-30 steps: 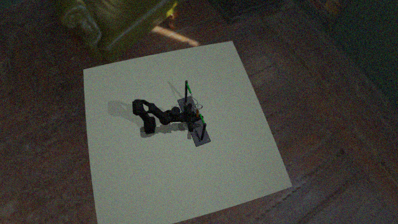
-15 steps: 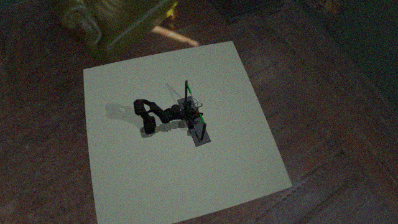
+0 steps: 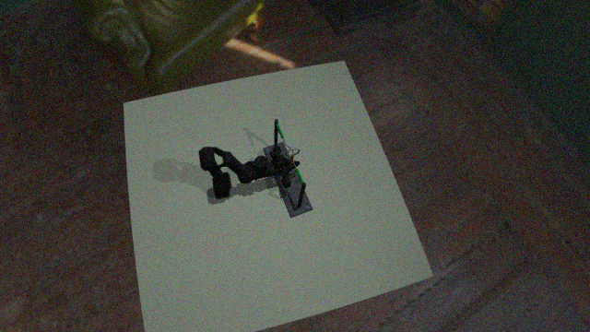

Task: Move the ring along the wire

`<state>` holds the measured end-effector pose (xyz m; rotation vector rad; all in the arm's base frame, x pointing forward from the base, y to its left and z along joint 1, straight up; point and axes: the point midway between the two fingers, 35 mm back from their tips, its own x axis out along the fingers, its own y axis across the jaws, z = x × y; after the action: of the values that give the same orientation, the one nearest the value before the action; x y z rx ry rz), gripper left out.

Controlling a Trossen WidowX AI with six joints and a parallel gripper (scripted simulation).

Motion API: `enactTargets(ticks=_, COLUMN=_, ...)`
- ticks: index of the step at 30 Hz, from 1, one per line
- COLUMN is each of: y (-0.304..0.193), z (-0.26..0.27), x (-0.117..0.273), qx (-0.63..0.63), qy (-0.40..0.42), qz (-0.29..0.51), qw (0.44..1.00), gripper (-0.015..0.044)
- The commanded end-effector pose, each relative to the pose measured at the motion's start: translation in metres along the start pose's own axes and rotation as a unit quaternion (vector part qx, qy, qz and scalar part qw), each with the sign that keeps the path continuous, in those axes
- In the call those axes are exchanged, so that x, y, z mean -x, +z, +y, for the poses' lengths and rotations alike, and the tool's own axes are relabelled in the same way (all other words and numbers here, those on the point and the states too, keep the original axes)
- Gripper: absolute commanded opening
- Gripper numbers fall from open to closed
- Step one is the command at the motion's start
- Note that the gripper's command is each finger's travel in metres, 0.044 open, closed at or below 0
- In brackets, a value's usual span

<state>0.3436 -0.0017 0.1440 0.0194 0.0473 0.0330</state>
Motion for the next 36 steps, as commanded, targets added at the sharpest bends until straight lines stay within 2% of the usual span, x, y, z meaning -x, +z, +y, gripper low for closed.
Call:
enactTargets(ticks=1, y=0.001, z=0.005, x=0.0, qx=-0.006, qy=0.029, qz=0.003, qw=1.0, gripper=-0.015)
enactTargets(ticks=14, y=0.0, z=0.015, x=0.019, qx=-0.005, qy=0.151, qz=0.077, qw=0.985, gripper=-0.015)
enactTargets(ticks=23, y=0.001, z=0.025, x=0.028, qx=-0.003, qy=0.251, qz=0.083, qw=0.964, gripper=-0.015)
enactTargets(ticks=28, y=0.001, z=0.029, x=0.031, qx=-0.002, qy=0.275, qz=0.081, qw=0.958, gripper=-0.015)
enactTargets(ticks=36, y=0.002, z=0.033, x=0.035, qx=0.002, qy=0.266, qz=0.08, qw=0.961, gripper=-0.015)
